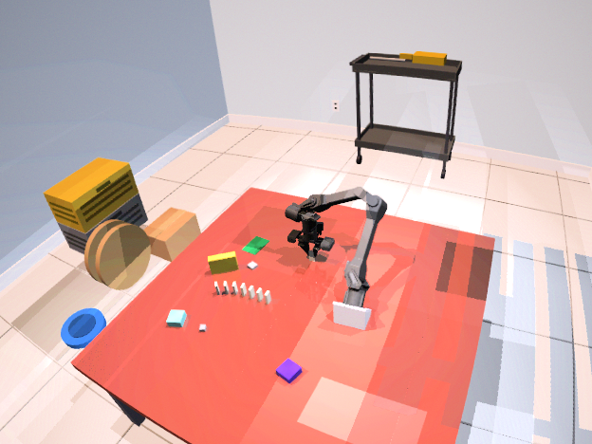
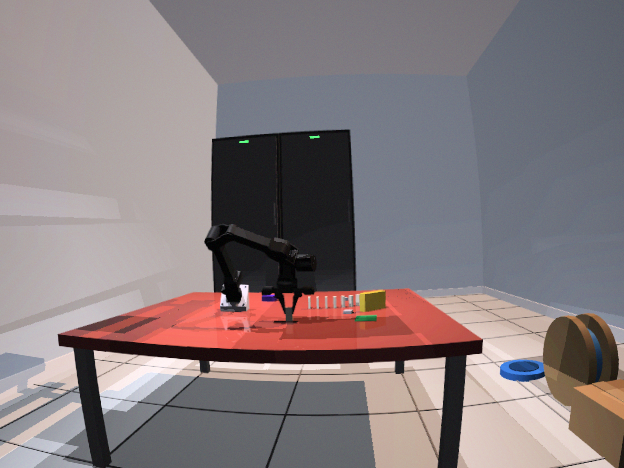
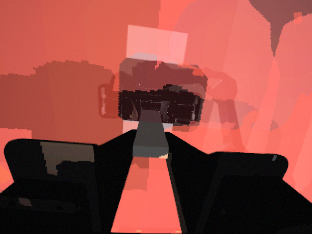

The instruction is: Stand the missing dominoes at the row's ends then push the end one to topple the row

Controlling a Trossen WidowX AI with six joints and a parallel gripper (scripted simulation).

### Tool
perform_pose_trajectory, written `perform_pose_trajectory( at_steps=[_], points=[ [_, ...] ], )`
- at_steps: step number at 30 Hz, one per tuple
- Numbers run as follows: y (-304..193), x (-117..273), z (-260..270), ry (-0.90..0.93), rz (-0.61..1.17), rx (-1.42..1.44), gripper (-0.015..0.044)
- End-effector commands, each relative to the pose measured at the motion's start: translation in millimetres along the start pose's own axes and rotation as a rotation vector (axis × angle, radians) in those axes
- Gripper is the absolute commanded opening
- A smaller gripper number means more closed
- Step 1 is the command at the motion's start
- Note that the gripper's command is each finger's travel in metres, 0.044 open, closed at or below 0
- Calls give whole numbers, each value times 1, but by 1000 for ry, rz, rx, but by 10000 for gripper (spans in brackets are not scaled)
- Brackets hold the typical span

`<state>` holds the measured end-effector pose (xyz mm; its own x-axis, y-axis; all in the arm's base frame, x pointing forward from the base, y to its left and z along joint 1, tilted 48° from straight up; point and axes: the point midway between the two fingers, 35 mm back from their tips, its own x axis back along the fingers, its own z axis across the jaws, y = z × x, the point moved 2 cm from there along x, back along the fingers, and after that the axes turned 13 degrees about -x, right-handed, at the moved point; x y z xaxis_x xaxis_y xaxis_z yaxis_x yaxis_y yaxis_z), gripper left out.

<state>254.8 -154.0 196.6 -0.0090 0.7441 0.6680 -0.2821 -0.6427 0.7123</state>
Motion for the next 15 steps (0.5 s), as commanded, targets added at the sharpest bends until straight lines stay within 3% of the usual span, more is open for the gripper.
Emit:
perform_pose_trajectory(
  at_steps=[1, 6, 12, 15],
  points=[
    [0, 0, 0, 1, 4, 3, 107],
    [-1, 11, 2, 14, 9, 13, 107],
    [-1, 110, -2, 126, 44, 103, 107],
    [2, 133, -8, 156, 51, 127, 107]
  ],
)
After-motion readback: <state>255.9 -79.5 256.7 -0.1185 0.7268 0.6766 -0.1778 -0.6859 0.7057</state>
